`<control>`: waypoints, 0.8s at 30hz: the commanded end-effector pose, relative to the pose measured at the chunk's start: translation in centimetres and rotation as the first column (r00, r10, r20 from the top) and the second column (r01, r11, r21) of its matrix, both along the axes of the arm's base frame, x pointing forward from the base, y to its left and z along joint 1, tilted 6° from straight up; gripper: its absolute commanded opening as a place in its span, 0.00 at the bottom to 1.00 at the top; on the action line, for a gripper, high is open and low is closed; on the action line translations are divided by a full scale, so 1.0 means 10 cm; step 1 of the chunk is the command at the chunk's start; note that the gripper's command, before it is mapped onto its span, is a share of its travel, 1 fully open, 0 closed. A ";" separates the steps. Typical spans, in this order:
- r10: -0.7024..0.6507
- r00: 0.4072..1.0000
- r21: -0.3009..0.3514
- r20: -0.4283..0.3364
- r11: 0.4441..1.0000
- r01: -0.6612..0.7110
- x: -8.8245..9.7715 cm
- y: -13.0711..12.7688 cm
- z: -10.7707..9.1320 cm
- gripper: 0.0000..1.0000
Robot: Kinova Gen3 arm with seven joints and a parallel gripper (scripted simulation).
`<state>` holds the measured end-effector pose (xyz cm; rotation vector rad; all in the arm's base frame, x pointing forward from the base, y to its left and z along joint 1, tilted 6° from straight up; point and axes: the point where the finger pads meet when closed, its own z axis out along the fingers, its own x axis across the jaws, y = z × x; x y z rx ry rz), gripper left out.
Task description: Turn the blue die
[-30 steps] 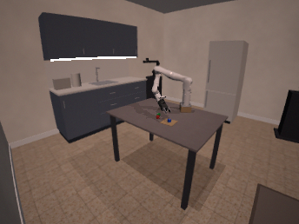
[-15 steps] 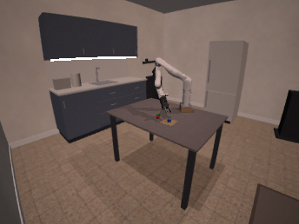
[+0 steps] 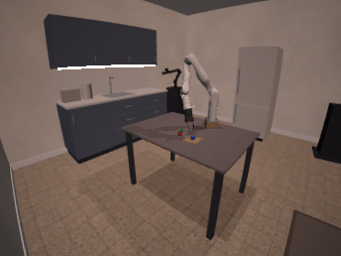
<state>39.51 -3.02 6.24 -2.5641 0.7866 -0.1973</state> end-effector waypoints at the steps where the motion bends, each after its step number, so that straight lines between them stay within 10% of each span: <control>1: 0.065 0.998 -0.067 0.001 0.996 -0.064 0.08 0.21 0.14 0.87; 24: 0.032 0.988 -0.298 -0.153 0.952 -0.077 0.14 0.31 0.25 0.87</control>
